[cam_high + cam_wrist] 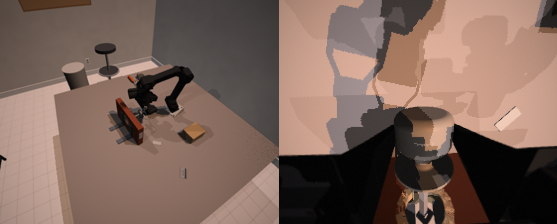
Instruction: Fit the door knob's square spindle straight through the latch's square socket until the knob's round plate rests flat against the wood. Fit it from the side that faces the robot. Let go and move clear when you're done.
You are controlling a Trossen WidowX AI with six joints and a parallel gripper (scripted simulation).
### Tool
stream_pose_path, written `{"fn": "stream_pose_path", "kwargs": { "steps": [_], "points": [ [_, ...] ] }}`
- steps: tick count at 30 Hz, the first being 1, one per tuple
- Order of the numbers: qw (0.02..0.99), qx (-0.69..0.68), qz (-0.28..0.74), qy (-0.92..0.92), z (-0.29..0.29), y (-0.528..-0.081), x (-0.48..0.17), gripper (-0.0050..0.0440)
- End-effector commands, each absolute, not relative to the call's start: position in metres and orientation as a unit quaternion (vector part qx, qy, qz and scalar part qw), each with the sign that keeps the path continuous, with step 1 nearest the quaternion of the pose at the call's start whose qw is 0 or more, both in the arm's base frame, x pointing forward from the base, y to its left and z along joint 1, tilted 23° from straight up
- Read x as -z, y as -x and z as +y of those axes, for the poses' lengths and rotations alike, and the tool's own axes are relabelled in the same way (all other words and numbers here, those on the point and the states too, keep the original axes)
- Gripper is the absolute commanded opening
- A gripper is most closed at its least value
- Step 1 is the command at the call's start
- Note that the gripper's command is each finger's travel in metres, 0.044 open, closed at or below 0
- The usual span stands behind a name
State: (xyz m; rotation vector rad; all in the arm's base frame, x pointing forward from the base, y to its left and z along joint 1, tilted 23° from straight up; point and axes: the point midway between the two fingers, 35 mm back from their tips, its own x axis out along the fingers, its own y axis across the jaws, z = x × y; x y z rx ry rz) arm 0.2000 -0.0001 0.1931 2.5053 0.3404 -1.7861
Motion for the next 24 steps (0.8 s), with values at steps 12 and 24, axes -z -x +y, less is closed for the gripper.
{"fn": "stream_pose_path", "kwargs": {
  "steps": [12, 24],
  "points": [
    [0.025, 0.574, 0.113, -0.81, 0.0021, -0.2037, -0.1977, 0.0],
    [0.025, 0.575, 0.112, -0.81, 0.0018, -0.204, -0.1973, 0.0]
  ]
}}
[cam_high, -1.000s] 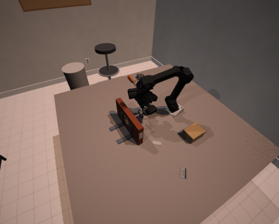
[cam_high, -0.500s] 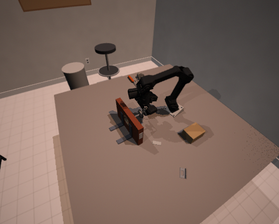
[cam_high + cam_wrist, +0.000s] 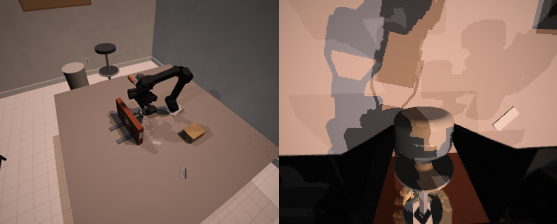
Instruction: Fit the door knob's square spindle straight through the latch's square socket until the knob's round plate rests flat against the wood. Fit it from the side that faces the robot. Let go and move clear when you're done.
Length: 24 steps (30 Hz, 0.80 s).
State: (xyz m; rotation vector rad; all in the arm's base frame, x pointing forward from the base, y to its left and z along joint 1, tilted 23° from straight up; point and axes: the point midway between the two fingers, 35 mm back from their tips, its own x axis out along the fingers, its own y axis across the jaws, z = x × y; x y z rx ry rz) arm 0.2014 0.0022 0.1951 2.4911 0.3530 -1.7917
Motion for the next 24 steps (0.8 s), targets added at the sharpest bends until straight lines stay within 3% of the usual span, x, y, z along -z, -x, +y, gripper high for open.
{"fn": "stream_pose_path", "kwargs": {
  "steps": [1, 24],
  "points": [
    [0.025, 0.575, 0.112, -0.81, 0.0017, -0.2038, -0.197, 0.0],
    [0.024, 0.577, 0.11, -0.809, 0.0002, -0.1991, -0.1937, 0.0]
  ]
}}
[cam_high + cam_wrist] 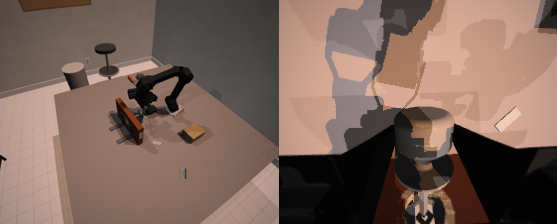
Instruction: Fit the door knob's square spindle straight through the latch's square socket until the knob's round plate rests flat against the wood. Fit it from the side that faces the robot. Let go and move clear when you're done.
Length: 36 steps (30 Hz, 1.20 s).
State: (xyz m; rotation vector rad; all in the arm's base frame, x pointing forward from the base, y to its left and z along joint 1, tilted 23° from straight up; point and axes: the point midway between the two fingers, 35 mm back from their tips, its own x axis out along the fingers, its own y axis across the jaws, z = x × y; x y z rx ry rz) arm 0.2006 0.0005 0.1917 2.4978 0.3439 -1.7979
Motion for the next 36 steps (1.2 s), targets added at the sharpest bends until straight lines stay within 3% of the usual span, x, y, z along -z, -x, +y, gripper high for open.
{"fn": "stream_pose_path", "kwargs": {
  "steps": [1, 36],
  "points": [
    [0.025, 0.577, 0.11, -0.809, 0.0004, -0.1991, -0.1942, 0.0],
    [0.023, 0.573, 0.11, -0.811, 0.0009, -0.2015, -0.1966, 0.0]
  ]
}}
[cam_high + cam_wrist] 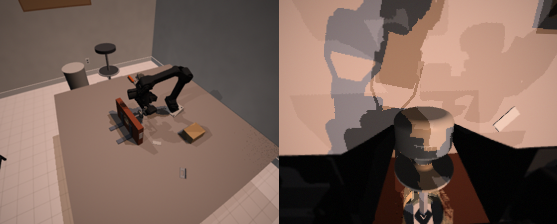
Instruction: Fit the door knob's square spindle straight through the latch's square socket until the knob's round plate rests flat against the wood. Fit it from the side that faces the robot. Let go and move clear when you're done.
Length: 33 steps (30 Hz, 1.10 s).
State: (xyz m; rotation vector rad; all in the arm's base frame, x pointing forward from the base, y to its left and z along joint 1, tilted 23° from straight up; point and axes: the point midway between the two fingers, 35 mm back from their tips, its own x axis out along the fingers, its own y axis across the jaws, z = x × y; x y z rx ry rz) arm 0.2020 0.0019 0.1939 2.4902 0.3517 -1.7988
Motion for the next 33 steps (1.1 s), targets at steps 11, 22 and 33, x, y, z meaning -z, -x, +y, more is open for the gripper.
{"fn": "stream_pose_path", "kwargs": {
  "steps": [11, 22, 33],
  "points": [
    [0.023, 0.573, 0.11, -0.811, 0.0005, -0.1996, -0.1957, 0.0],
    [0.026, 0.575, 0.113, -0.81, 0.0019, -0.2016, -0.1968, 0.0],
    [0.026, 0.575, 0.113, -0.81, 0.0024, -0.2049, -0.1982, 0.0]
  ]
}}
